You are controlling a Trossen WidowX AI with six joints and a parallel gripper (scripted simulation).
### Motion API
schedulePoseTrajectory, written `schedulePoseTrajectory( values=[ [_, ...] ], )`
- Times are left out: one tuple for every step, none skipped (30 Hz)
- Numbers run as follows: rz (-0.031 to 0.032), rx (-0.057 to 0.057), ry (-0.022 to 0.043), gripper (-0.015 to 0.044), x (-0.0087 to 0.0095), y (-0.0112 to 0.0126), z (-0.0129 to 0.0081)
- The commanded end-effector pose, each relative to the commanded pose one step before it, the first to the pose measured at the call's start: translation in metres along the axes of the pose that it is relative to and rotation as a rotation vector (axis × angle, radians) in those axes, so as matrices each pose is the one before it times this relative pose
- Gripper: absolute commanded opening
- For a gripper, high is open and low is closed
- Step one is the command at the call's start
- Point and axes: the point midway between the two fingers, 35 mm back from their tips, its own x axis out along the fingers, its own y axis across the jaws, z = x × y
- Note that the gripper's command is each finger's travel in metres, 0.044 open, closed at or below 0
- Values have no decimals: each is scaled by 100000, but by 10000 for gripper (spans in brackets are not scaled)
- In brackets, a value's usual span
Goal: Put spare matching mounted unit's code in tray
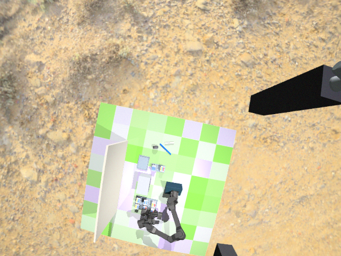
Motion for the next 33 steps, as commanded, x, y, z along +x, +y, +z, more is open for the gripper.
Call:
schedulePoseTrajectory(
  values=[
    [-92,-112,-36,0,-24,-24,25],
    [0,0,0,0,0,0,0],
    [0,0,0,0,0,0,0],
    [0,0,0,0,0,0,0],
    [0,0,0,0,0,0,0],
    [0,0,0,0,0,0,0],
    [0,0,0,0,0,0,0],
    [0,0,0,0,0,0,0],
    [-4,-3,46,0,-74,-16,-7],
    [-12,-6,134,0,-223,-45,-20],
    [-15,-6,209,0,-373,-69,-33],
    [-12,0,227,0,-453,-72,-38],
    [-6,7,200,0,-456,-61,-35],
    [-1,15,172,0,-458,-49,-33],
    [3,22,145,0,-460,-38,-30],
    [6,28,117,0,-462,-26,-26],
    [8,34,89,0,-463,-15,-23],
    [9,40,61,0,-464,-4,-19],
    [9,46,33,0,-465,7,-14],
    [8,51,5,0,-465,18,-9],
    [6,56,-23,0,-466,29,-4],
    [3,61,-51,0,-466,39,1],
    [-1,65,-79,0,-465,49,7],
    [-6,69,-106,0,-464,59,13],
    [-12,72,-134,0,-463,69,20],
    [-15,62,-131,0,-383,64,21],
    [-12,38,-88,0,-229,42,15],
    [-4,13,-31,0,-76,14,5],
    [0,0,0,0,0,0,0],
    [0,0,0,0,0,0,0],
    [0,0,0,0,0,0,0],
    [0,0,0,0,0,0,0],
    [0,0,0,0,0,0,0]
  ],
)
